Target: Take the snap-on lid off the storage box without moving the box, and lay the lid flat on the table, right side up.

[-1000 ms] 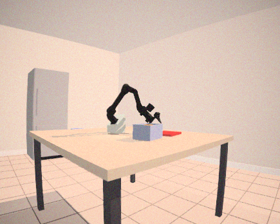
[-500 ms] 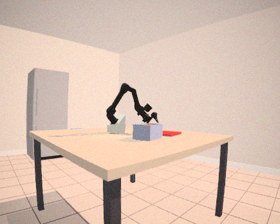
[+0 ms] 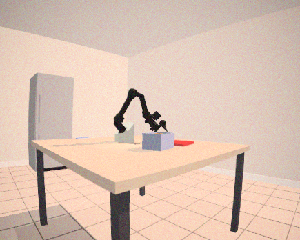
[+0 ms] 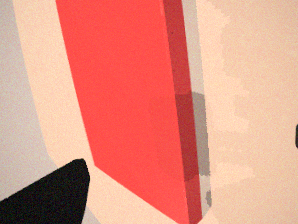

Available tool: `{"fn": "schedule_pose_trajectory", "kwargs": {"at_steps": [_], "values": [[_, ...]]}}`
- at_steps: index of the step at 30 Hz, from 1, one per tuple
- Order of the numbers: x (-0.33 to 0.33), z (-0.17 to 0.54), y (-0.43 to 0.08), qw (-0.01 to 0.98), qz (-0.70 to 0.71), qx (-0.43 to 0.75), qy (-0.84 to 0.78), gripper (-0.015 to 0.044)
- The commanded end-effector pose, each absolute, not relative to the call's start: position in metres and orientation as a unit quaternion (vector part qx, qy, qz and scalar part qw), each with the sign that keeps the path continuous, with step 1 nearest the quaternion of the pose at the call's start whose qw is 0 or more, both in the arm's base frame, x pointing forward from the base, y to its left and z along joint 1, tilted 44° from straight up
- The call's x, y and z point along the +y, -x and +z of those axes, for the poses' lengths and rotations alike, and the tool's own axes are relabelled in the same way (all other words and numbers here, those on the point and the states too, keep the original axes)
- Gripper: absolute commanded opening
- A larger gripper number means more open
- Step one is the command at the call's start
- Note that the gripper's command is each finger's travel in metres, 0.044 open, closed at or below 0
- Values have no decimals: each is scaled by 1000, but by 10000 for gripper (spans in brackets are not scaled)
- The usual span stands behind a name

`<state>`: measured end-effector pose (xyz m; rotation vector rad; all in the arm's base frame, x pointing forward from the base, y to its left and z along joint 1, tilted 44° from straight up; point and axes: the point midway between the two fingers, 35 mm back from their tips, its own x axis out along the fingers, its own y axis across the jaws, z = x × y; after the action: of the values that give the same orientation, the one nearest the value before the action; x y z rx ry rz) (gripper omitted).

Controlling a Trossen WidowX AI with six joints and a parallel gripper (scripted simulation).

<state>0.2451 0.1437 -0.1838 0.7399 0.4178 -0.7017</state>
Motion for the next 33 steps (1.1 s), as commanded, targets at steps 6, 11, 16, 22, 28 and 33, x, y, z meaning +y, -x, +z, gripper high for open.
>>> {"fn": "schedule_pose_trajectory", "kwargs": {"at_steps": [6,11,16,22,28,33], "values": [[156,-171,-242,851,-333,196,-356,440],[162,-164,-240,851,-333,196,-356,440],[169,-157,-237,851,-333,196,-356,440],[176,-148,-234,851,-333,196,-356,440],[184,-139,-230,851,-333,197,-356,440],[190,-132,-228,850,-333,197,-357,440]]}}
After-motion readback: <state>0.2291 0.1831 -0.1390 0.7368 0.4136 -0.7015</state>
